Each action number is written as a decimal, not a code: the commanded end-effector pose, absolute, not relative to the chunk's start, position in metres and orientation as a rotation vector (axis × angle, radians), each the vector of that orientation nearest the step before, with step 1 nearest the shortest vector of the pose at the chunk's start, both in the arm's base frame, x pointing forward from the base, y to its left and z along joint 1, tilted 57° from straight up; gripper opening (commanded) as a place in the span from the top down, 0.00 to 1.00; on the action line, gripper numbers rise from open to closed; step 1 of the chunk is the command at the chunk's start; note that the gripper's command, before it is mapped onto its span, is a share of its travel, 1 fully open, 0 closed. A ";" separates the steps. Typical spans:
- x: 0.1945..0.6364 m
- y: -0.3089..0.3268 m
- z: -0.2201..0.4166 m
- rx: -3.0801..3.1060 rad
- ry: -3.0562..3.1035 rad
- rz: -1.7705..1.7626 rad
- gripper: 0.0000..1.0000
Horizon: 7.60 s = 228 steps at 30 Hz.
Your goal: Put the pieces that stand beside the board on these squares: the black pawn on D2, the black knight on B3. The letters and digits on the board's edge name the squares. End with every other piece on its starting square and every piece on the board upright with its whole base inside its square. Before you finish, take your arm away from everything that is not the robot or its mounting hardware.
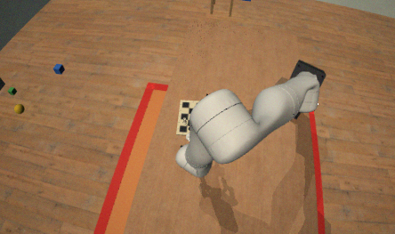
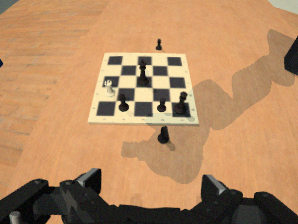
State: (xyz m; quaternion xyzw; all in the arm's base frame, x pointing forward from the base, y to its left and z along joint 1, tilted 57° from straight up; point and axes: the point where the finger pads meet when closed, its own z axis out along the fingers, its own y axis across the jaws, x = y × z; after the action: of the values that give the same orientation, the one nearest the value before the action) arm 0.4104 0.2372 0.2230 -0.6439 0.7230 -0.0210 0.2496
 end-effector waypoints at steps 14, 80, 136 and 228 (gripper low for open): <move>0.414 0.225 0.227 -1.732 1.986 -0.061 0.00; 0.472 0.101 0.073 -1.070 2.523 0.535 0.00; 0.477 0.061 0.025 -0.743 2.600 0.754 0.00; 0.474 0.009 -0.041 -0.197 2.574 1.066 0.00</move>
State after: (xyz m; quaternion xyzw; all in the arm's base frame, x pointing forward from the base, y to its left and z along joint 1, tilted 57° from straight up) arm 0.4746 0.0100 -0.0403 -0.0710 0.9077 0.3757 0.1731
